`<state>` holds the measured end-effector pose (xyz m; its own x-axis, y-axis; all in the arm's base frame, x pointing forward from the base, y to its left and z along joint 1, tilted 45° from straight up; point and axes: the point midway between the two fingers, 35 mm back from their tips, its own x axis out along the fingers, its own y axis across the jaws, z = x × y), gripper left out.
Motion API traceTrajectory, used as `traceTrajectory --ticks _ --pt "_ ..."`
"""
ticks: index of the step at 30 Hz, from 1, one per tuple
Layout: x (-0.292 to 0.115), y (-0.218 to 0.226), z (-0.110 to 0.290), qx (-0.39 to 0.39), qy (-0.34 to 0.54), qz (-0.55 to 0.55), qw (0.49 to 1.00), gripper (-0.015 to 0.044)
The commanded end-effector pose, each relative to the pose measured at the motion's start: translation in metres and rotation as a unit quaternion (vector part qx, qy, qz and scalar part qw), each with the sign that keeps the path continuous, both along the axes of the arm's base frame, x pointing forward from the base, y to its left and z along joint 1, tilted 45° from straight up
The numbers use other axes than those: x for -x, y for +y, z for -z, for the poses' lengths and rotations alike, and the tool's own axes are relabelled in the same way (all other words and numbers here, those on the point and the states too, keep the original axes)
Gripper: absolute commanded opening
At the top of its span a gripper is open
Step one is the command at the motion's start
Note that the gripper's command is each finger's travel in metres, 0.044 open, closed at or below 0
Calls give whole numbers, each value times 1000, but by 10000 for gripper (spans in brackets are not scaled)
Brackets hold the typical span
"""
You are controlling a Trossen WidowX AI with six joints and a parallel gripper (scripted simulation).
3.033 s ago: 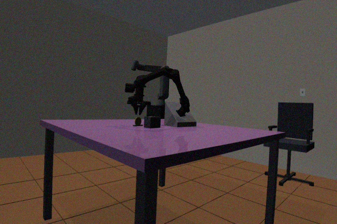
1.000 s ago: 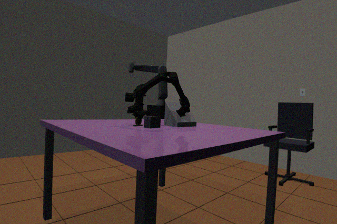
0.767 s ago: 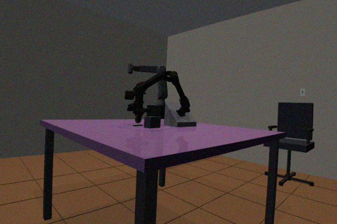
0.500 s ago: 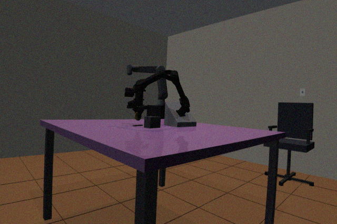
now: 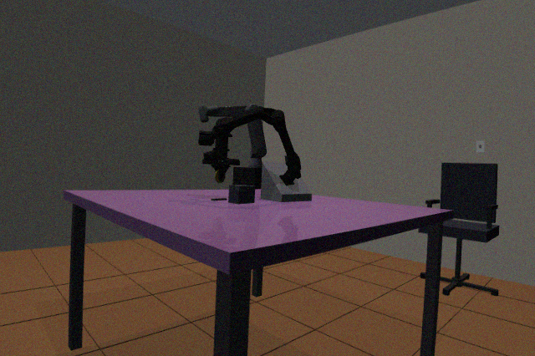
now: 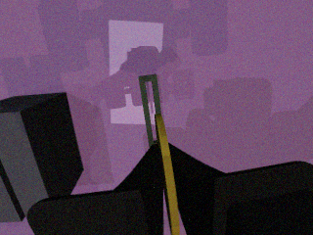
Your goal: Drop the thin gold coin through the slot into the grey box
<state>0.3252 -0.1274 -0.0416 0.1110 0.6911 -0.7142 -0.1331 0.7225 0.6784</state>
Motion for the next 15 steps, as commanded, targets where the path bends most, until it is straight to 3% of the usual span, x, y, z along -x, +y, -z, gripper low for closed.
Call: traceTrajectory --ticks 1,15 --pt "1 -8 -9 3 -4 -4 1000 0" --pt "10 -15 -11 -1 20 21 1000 0"
